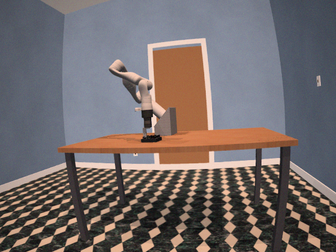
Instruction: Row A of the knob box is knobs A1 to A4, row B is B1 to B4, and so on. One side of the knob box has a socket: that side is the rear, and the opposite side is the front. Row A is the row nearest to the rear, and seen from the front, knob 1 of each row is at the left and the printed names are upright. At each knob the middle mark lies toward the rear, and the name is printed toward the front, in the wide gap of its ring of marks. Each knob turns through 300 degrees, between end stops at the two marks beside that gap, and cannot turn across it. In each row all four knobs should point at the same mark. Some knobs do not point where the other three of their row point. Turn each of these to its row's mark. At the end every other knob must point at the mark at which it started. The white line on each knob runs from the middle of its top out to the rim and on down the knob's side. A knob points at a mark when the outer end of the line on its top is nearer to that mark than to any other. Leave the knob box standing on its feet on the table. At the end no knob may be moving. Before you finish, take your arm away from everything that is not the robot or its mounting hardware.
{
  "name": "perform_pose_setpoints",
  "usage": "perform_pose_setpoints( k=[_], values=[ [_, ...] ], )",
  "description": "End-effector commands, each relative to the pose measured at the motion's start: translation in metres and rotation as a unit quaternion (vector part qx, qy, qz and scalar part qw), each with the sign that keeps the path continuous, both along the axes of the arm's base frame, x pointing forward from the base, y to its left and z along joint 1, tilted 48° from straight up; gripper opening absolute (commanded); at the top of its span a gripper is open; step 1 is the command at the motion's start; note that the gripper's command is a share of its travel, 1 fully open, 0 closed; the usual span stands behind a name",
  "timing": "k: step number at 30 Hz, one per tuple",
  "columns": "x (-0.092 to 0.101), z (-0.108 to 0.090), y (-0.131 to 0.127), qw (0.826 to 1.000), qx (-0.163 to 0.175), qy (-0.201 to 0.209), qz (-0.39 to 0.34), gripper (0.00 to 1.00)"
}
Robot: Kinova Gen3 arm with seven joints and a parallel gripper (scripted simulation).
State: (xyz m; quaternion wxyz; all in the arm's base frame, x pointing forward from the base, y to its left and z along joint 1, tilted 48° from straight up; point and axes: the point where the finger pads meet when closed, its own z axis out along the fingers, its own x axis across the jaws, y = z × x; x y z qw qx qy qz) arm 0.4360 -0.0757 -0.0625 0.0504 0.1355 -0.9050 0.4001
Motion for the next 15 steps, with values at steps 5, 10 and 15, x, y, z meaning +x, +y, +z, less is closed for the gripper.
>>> perform_pose_setpoints(
  k=[5, 10, 15],
  values=[
    [0.0005, 0.0003, 0.0010, 1.000, 0.000, 0.001, 0.002, 0.30],
    [0.0005, 0.0003, 0.0010, 1.000, 0.000, 0.007, 0.007, 0.30],
    [0.0005, 0.0003, 0.0010, 1.000, 0.000, 0.018, 0.018, 0.30]
  ],
)
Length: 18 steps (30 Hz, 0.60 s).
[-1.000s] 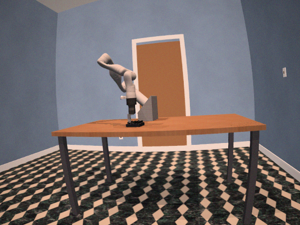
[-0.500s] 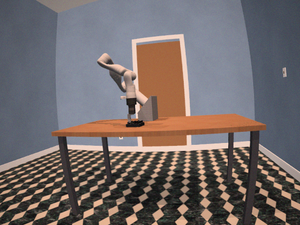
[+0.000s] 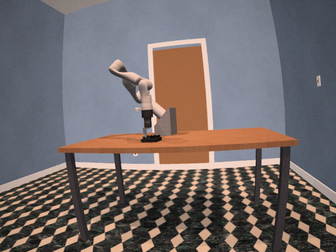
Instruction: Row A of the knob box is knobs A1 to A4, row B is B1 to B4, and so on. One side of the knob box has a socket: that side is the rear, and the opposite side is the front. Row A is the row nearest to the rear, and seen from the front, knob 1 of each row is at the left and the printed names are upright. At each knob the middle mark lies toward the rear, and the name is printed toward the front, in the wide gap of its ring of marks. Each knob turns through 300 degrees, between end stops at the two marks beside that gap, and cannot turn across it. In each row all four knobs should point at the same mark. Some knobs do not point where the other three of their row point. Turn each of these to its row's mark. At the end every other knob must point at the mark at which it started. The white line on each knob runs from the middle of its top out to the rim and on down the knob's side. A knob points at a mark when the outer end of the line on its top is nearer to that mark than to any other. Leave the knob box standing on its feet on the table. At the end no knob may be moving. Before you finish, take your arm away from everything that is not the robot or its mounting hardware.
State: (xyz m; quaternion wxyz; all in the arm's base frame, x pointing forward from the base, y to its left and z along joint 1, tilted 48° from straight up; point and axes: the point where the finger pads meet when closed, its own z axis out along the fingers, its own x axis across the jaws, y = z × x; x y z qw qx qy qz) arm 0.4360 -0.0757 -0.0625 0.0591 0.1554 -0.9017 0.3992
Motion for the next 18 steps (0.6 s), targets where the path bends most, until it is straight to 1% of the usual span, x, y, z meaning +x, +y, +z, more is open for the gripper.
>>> perform_pose_setpoints(
  k=[1, 8, 18],
  values=[
    [0.0005, 0.0003, 0.0010, 1.000, 0.001, 0.005, 0.006, 0.30],
    [0.0005, 0.0003, 0.0010, 0.999, 0.000, 0.025, 0.024, 0.30],
    [0.0005, 0.0003, 0.0009, 0.994, -0.001, 0.082, 0.076, 0.30]
  ],
)
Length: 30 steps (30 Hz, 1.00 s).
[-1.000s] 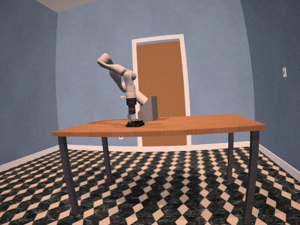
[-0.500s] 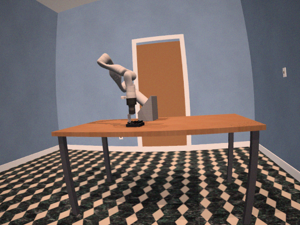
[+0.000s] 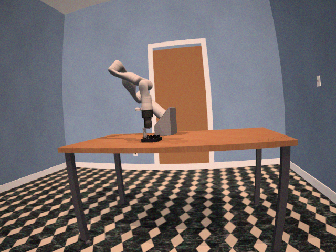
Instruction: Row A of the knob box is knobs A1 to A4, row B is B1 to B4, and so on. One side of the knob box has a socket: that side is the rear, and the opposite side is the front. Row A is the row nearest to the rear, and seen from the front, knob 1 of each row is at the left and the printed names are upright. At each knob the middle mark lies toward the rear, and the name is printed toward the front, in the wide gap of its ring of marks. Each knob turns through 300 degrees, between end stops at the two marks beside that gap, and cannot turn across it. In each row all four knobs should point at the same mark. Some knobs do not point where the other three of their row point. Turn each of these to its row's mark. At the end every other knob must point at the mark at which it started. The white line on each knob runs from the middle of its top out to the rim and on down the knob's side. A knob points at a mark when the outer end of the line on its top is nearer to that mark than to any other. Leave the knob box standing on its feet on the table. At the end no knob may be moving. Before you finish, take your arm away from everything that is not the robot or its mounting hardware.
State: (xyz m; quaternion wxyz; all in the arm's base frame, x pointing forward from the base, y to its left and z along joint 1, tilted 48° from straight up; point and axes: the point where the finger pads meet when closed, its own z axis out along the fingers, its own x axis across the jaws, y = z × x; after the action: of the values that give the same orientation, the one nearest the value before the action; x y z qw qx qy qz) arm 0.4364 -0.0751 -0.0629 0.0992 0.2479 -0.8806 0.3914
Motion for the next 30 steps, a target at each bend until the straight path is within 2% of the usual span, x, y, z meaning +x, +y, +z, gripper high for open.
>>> perform_pose_setpoints(
  k=[1, 5, 12, 20, 22, 30],
  values=[
    [0.0001, 0.0007, 0.0004, 1.000, 0.001, 0.013, 0.012, 0.30],
    [0.0001, 0.0007, 0.0004, 0.999, 0.000, 0.027, 0.024, 0.30],
    [0.0001, 0.0007, 0.0004, 0.994, -0.001, 0.078, 0.071, 0.30],
    [0.0001, 0.0007, 0.0004, 0.983, -0.002, 0.137, 0.125, 0.30],
    [0.0001, 0.0007, 0.0004, 0.983, -0.002, 0.137, 0.125, 0.30],
    [0.0001, 0.0007, 0.0004, 0.967, -0.004, 0.187, 0.171, 0.30]
  ],
)
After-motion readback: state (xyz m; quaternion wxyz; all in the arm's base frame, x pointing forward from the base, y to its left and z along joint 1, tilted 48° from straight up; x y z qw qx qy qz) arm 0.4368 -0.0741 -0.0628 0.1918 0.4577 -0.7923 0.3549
